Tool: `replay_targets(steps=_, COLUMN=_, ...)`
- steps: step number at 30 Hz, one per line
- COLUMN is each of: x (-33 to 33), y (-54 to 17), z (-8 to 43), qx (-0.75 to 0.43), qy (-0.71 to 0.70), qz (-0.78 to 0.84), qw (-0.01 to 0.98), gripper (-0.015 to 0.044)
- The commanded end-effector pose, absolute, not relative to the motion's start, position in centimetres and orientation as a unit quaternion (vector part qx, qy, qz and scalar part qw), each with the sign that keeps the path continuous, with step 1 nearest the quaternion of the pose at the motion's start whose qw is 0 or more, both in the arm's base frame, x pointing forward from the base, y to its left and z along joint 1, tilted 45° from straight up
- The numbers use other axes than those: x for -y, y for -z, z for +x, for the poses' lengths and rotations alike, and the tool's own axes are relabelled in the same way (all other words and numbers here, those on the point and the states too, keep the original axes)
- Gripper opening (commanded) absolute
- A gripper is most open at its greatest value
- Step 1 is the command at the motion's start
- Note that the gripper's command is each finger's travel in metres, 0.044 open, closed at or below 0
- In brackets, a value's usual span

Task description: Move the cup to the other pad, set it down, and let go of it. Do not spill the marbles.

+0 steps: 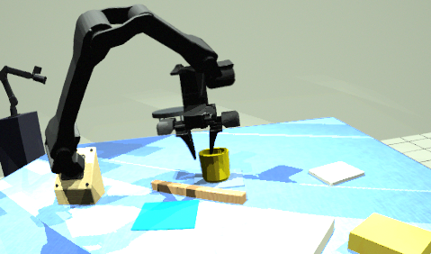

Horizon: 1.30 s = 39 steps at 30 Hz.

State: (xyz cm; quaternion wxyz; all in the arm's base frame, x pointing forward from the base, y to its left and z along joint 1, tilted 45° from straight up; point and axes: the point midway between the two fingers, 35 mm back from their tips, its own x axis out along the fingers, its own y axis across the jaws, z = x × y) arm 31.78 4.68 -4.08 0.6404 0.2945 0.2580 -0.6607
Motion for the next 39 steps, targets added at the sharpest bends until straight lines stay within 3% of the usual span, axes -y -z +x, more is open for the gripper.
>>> replay_targets(steps=1, x=-3.9, y=4.7, z=31.5, qx=-0.259, qy=0.664, qz=0.286, qw=0.64, gripper=0.0167)
replay_targets(steps=21, x=-2.9, y=5.6, z=31.3, qx=-0.259, qy=0.664, qz=0.286, qw=0.641, gripper=0.0167)
replay_targets(steps=39, x=-3.1, y=5.5, z=31.5, qx=-0.258, qy=0.664, qz=0.291, qw=0.639, gripper=0.0047)
